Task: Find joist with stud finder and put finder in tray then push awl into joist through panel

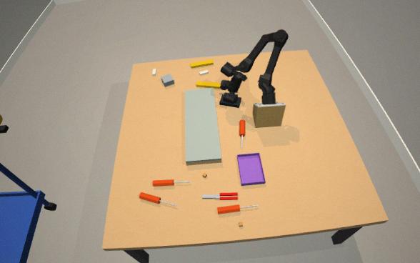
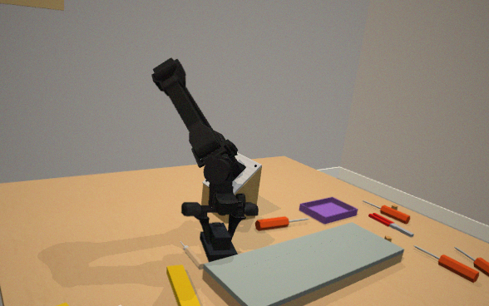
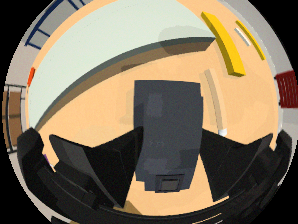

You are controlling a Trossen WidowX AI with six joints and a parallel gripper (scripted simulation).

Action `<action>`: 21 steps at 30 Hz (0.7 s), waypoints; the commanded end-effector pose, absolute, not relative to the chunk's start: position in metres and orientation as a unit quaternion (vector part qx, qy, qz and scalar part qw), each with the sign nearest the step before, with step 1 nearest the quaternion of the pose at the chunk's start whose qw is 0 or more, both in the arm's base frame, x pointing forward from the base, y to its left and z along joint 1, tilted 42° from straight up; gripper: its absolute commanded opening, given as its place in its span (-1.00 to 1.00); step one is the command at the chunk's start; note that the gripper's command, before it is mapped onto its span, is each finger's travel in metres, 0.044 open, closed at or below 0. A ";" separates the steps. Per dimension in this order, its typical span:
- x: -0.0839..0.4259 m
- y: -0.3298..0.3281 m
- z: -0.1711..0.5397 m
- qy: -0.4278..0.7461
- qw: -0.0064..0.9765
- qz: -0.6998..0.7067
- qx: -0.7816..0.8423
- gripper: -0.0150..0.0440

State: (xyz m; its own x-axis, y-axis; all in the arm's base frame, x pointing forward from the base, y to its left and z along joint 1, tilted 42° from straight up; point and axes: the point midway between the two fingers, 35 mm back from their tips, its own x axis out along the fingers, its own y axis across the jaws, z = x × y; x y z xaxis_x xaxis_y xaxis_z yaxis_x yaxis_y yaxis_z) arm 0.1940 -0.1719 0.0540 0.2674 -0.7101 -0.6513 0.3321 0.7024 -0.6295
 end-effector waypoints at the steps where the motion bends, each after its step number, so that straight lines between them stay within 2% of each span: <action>1: 0.194 -0.171 0.053 0.504 0.774 -0.333 -0.188 0.28; 11: 0.194 -0.171 0.053 0.504 0.774 -0.333 -0.188 0.06; 17: 0.198 -0.162 0.061 0.506 0.775 -0.331 -0.183 -0.48; 21: 0.201 -0.150 0.072 0.509 0.775 -0.330 -0.180 -0.49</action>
State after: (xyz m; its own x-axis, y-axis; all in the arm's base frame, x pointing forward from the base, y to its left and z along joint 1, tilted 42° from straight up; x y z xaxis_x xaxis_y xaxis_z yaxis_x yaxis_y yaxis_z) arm 0.1954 -0.1565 0.0570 0.2495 -0.6882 -0.6812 0.3109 0.7232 -0.6167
